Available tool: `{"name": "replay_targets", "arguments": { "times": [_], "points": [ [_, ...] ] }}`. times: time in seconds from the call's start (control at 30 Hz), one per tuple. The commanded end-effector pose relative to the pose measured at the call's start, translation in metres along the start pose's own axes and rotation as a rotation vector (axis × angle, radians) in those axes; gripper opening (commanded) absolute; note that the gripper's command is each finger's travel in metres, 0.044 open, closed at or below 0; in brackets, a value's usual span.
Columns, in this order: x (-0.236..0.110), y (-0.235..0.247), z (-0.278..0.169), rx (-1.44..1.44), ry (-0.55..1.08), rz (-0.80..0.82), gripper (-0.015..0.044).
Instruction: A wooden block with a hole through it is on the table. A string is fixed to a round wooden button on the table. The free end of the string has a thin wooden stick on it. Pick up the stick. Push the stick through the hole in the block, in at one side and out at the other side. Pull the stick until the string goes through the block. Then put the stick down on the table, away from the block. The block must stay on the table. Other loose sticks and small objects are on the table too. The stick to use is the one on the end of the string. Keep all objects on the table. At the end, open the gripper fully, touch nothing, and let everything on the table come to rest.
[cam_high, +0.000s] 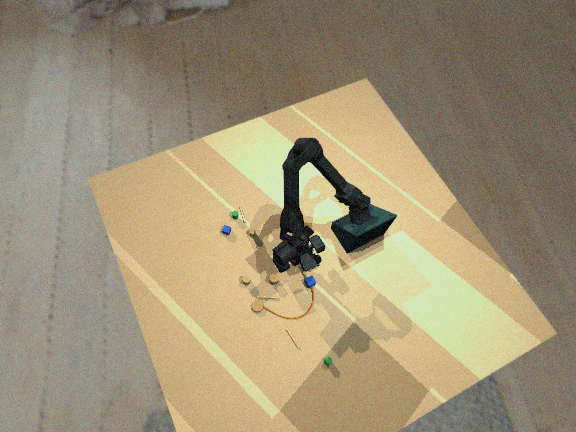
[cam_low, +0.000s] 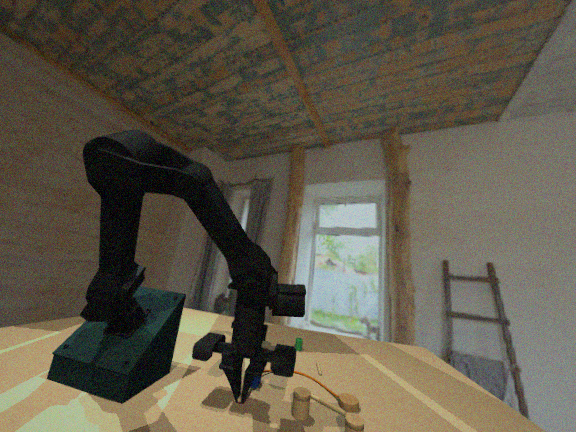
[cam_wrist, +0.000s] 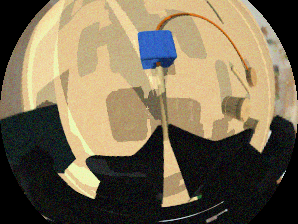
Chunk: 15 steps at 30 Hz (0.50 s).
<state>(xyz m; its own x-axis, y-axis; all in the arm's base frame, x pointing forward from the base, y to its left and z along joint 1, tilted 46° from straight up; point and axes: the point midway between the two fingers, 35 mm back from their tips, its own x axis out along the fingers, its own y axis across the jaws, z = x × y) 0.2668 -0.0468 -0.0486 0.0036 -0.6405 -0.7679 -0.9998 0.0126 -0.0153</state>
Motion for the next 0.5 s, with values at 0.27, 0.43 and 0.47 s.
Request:
{"name": "replay_targets", "arguments": {
  "times": [0.27,0.43,0.47],
  "points": [
    [-0.002,0.001,-0.015,-0.006,0.004,-0.001,0.0000],
    [-0.002,0.001,-0.020,-0.006,0.004,-0.002,0.0000],
    [-0.002,0.001,-0.022,-0.006,0.004,-0.003,0.0000]
  ]
}}
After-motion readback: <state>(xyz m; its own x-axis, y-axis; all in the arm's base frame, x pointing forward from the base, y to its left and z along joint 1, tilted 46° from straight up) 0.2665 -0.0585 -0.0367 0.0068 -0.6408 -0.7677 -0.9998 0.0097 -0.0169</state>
